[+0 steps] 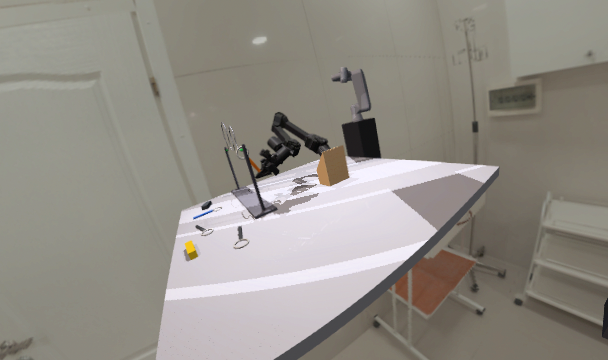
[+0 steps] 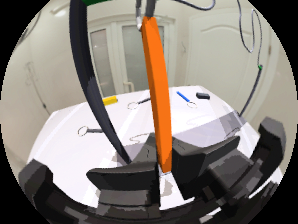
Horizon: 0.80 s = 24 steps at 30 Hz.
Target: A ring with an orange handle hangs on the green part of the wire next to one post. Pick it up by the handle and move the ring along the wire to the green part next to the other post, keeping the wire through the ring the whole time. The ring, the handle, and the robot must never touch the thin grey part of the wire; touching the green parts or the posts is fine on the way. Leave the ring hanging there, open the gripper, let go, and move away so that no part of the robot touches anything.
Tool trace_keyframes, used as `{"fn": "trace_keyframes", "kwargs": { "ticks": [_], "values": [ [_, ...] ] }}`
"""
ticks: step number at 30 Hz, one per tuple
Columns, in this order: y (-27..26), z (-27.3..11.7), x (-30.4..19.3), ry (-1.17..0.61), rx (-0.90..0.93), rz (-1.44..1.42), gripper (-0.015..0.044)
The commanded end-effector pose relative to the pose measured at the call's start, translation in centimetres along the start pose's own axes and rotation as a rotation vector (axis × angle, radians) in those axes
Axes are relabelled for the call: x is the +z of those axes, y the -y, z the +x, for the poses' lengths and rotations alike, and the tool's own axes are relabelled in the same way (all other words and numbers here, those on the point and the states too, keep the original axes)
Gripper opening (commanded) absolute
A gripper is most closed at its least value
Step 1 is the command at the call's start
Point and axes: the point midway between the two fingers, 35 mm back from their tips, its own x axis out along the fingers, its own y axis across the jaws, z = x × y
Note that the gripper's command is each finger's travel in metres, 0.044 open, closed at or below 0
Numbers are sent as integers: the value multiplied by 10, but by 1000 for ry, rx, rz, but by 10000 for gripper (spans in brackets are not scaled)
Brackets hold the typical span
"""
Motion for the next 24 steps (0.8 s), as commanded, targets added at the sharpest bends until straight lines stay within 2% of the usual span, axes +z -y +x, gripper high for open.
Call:
{"fn": "trace_keyframes", "kwargs": {
  "ticks": [1,23,24],
  "values": [
    [-1,2,-4,7,3,0,-150],
    [-1,3,-5,7,3,0,-150],
    [-1,3,-5,6,1,5,-124]
  ]
}}
